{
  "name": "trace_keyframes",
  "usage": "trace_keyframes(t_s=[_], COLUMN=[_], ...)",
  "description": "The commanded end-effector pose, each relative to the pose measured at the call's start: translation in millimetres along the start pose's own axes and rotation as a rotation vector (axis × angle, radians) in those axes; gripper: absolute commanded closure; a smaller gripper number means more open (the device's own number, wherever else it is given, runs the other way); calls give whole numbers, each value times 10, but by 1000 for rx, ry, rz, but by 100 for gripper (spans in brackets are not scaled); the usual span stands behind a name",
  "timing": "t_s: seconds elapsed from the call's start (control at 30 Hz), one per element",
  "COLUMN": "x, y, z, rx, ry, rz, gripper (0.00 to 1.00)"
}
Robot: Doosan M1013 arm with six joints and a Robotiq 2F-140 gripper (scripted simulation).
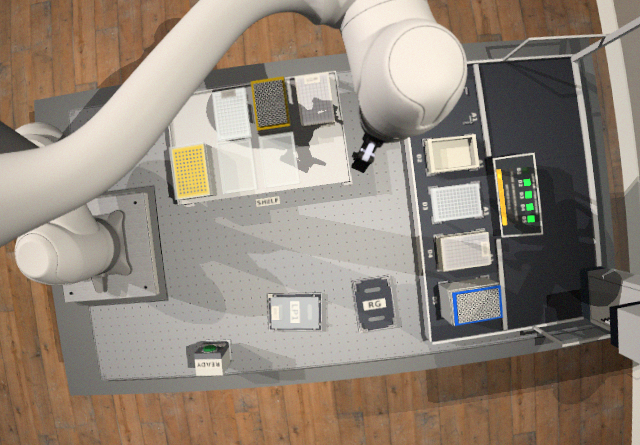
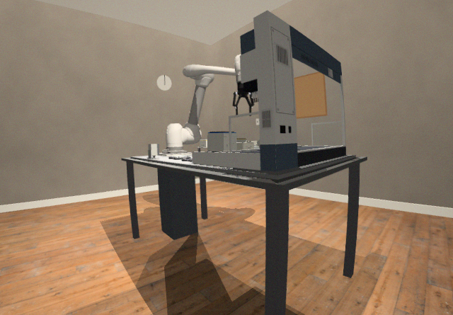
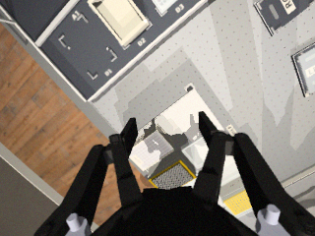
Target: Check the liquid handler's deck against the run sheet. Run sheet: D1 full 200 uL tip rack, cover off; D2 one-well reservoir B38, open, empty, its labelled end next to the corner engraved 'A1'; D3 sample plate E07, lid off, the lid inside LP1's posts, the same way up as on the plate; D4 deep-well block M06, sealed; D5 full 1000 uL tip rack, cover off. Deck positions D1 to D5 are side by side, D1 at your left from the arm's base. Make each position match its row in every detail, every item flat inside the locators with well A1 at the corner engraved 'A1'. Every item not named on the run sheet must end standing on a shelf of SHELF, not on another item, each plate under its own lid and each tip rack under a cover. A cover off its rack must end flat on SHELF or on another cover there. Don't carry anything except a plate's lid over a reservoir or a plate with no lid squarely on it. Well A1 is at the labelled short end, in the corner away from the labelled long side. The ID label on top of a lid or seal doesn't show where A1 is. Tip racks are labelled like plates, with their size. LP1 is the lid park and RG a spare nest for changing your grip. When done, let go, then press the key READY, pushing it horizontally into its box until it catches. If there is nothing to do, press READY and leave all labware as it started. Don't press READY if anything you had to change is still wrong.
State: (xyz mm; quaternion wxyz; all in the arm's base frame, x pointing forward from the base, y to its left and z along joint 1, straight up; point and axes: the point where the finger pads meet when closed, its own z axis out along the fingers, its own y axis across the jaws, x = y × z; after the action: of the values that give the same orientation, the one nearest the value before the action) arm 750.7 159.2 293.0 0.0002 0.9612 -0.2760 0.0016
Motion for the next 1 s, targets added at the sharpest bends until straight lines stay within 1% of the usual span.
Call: trace_keyframes(t_s=[0.0, 0.27, 0.33, 0.77, 0.97], x=[0, 0, 0, 555, 583], y=[-3, -3, -3, -341, -358], z=[-11, -11, -11, -23, -24], rx=[1, 1, 1, 1, 1], ry=[1, 1, 1, 1, 1], rz=[56, 213, 213, 473, 553], gripper=[34, 34, 34, 34, 34])
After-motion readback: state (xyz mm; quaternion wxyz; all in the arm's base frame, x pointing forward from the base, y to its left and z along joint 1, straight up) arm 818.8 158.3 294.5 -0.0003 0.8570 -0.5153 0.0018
